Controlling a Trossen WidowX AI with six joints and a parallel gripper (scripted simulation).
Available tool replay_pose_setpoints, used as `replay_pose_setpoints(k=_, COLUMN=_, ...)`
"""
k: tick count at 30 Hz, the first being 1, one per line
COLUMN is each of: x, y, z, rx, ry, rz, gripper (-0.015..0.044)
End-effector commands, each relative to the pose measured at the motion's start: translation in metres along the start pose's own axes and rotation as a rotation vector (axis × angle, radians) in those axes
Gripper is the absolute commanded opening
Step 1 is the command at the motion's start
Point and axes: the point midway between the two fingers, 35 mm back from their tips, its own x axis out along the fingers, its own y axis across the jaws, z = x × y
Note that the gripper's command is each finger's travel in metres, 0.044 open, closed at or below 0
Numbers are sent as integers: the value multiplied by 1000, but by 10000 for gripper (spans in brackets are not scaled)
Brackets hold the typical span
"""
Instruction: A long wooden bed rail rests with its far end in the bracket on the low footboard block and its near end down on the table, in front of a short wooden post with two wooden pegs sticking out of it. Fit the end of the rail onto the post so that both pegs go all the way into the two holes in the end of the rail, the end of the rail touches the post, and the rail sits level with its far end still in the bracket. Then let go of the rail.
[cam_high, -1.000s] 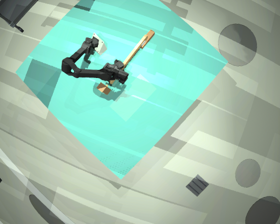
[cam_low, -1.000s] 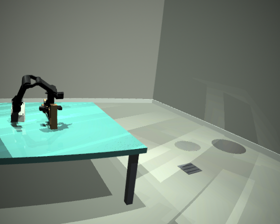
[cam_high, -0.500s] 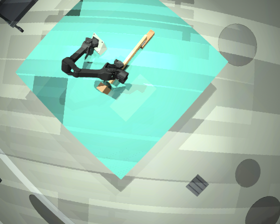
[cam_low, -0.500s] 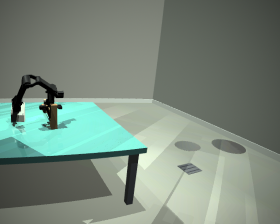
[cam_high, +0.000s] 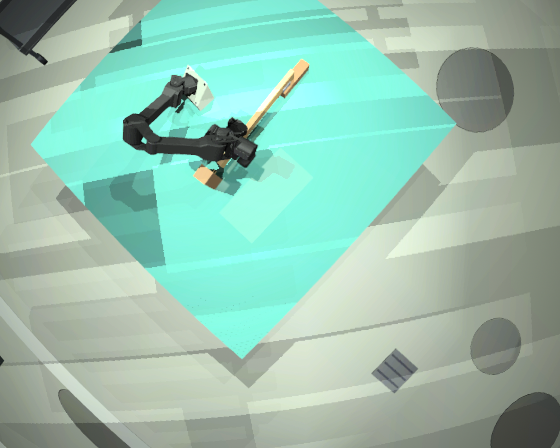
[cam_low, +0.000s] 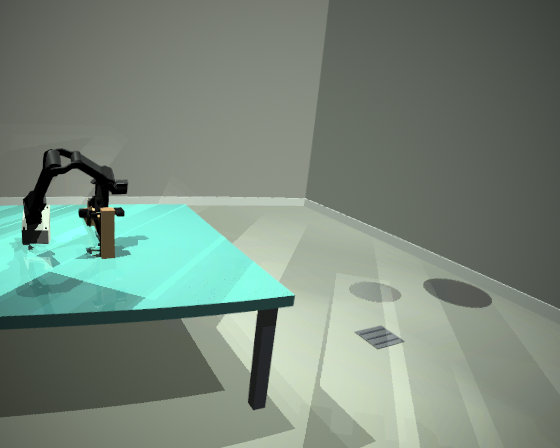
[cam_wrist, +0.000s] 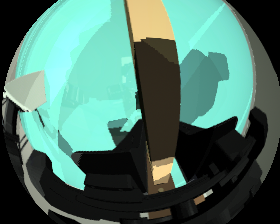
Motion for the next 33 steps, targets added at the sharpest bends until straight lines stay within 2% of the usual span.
replay_pose_setpoints(k=1, x=-6, y=-2, z=3, rx=0, ry=-15, rz=-8, gripper=0)
replay_pose_setpoints(k=33, x=-19, y=-2, z=3, rx=0, ry=-15, rz=-8, gripper=0)
